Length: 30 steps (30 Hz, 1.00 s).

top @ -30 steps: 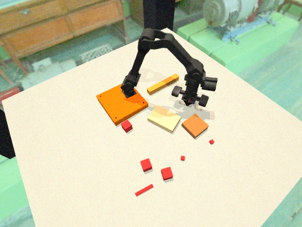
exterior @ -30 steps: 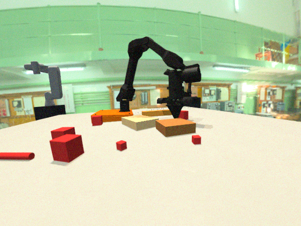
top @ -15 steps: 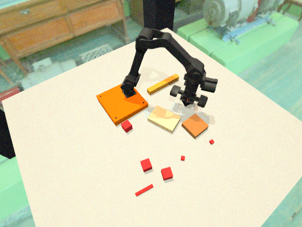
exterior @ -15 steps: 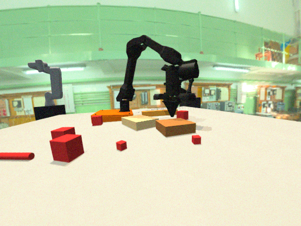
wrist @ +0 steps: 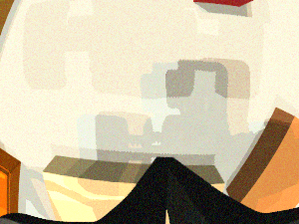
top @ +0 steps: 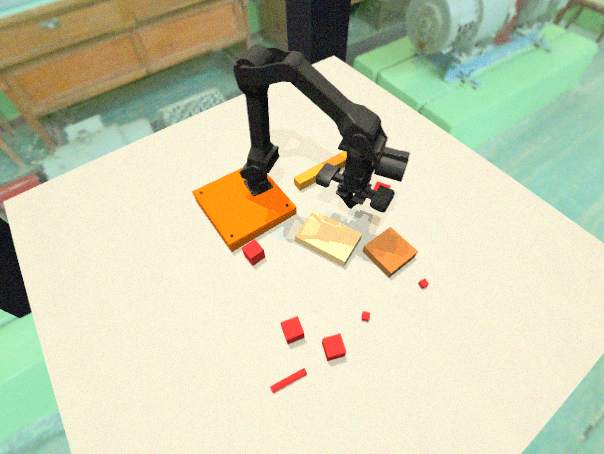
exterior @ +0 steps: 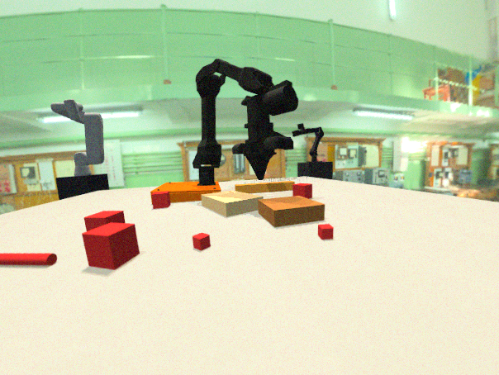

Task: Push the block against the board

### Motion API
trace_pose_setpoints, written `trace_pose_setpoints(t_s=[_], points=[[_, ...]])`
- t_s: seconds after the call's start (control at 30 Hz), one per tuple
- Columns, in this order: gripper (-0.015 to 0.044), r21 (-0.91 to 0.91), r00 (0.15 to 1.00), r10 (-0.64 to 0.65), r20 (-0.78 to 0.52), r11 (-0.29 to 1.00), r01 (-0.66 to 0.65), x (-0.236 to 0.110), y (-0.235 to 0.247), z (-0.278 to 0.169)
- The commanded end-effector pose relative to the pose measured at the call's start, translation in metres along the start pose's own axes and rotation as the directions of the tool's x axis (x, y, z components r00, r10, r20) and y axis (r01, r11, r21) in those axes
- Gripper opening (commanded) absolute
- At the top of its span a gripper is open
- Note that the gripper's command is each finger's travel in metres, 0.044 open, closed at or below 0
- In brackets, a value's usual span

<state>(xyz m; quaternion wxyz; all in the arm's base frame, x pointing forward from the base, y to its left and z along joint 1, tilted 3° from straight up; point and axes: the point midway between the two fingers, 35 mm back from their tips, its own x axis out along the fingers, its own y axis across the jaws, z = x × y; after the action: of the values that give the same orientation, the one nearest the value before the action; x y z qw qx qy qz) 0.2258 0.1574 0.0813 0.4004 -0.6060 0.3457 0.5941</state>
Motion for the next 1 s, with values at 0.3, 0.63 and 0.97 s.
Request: trace_pose_setpoints(t_s=[0.3, 0.63, 0.97], points=[[0.0000, 0.014, 1.000, 0.001, 0.005, 1.000, -0.001, 0.057, 0.018, -0.010], [0.0000, 0.014, 1.000, 0.001, 0.005, 1.000, -0.001, 0.057, 0.018, -0.014], [0.0000, 0.014, 1.000, 0.001, 0.004, 1.000, -0.001, 0.057, 0.017, -0.023]])
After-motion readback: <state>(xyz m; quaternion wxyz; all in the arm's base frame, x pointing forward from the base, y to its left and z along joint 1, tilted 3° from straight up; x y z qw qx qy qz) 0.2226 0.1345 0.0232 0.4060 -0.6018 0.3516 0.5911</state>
